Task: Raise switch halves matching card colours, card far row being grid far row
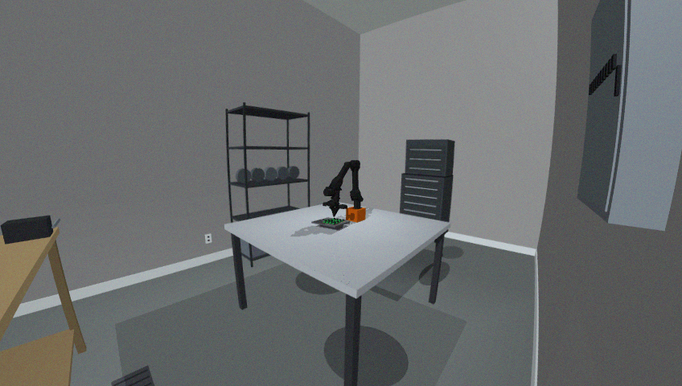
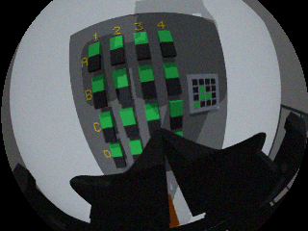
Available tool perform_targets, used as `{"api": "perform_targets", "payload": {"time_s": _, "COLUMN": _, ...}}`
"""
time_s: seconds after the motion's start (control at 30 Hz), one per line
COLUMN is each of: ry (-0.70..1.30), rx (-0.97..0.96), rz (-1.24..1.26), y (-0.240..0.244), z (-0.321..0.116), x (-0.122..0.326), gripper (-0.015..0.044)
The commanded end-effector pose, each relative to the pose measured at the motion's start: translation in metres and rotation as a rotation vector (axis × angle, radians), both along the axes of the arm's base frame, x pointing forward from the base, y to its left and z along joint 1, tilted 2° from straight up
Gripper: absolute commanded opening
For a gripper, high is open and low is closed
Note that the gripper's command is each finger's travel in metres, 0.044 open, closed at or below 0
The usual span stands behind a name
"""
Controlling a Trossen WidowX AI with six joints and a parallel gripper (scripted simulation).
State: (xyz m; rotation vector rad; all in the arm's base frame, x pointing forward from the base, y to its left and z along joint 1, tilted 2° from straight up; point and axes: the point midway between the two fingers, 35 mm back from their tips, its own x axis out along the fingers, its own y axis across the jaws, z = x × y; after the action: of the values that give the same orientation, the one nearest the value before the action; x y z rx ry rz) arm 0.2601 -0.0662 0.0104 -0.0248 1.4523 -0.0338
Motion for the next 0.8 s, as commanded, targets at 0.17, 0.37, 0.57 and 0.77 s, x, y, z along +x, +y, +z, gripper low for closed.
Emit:
{"api": "perform_targets", "payload": {"time_s": 0.17, "ry": 0.017, "rx": 0.009, "rz": 0.006, "y": 0.001, "z": -0.013, "x": -0.003, "gripper": 0.0000}}
{"api": "perform_targets", "payload": {"time_s": 0.37, "ry": 0.017, "rx": 0.009, "rz": 0.006, "y": 0.001, "z": -0.019, "x": -0.003, "gripper": 0.0000}}
{"api": "perform_targets", "payload": {"time_s": 0.57, "ry": 0.017, "rx": 0.009, "rz": 0.006, "y": 0.001, "z": -0.019, "x": -0.003, "gripper": 0.0000}}
{"api": "perform_targets", "payload": {"time_s": 0.77, "ry": 0.017, "rx": 0.009, "rz": 0.006, "y": 0.001, "z": -0.019, "x": -0.003, "gripper": 0.0000}}
